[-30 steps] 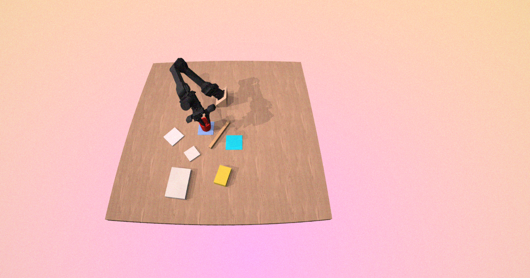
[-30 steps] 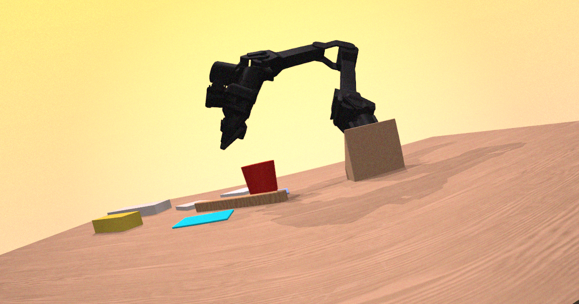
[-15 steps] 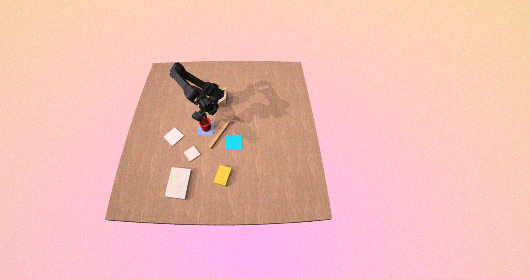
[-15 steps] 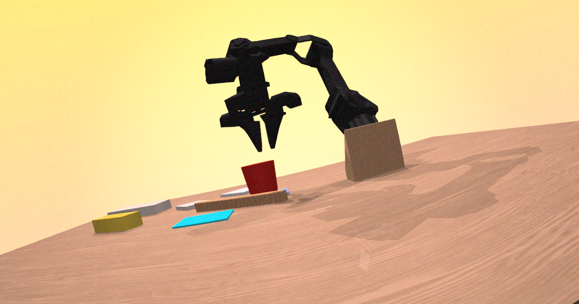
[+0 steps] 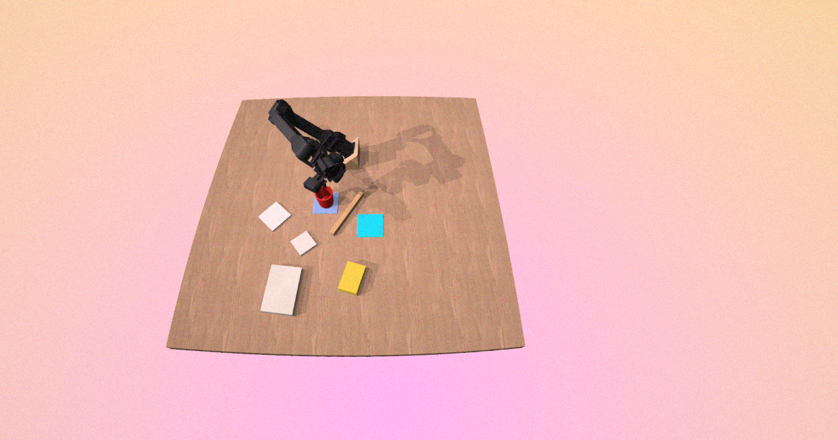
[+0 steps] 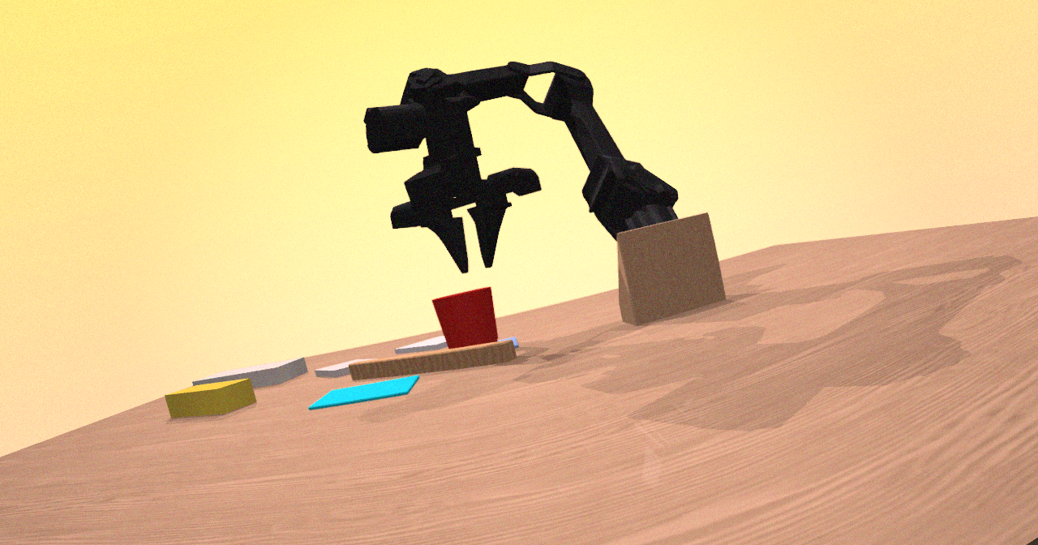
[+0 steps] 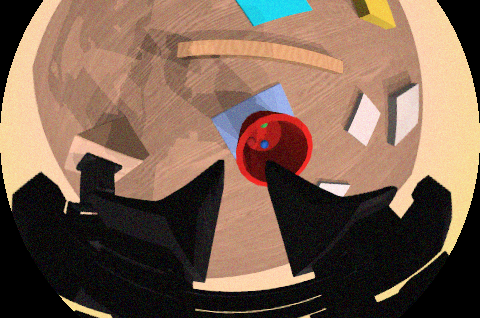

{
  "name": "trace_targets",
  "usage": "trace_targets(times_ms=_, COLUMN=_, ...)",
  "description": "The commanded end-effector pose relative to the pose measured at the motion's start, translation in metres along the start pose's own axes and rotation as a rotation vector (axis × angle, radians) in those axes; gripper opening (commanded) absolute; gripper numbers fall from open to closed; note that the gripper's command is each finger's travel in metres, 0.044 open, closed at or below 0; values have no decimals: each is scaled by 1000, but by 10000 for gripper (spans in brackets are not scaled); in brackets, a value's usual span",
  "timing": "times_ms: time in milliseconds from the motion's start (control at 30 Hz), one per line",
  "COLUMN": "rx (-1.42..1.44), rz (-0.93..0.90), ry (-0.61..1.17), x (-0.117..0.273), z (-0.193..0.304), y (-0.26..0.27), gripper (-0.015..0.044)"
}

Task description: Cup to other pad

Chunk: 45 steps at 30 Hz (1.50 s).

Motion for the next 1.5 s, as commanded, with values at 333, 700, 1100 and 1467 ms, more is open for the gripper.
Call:
trace_targets(times_ms=333, rx=10, rz=0, ry=10, x=-25, z=0, y=0, gripper=148)
trace_targets(times_ms=700, rx=9, rz=1, ry=10, x=-43, z=0, y=0, gripper=148)
trace_targets(times_ms=1100, rx=9, rz=3, ry=14, x=-60, z=3, y=1, gripper=148)
trace_targets(times_ms=1467, rx=4, rz=1, ry=10, x=-58, z=1, y=0, gripper=23)
Point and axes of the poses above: the point midway between the two fingers, 35 mm back from their tips, its own x axis back along the fingers, its own y axis across the jaws, z = x × y, the point moved 2 cm from there along x, back along the fingers, and after that the axes turned 14 degrees about -x, right-handed, at the moved point
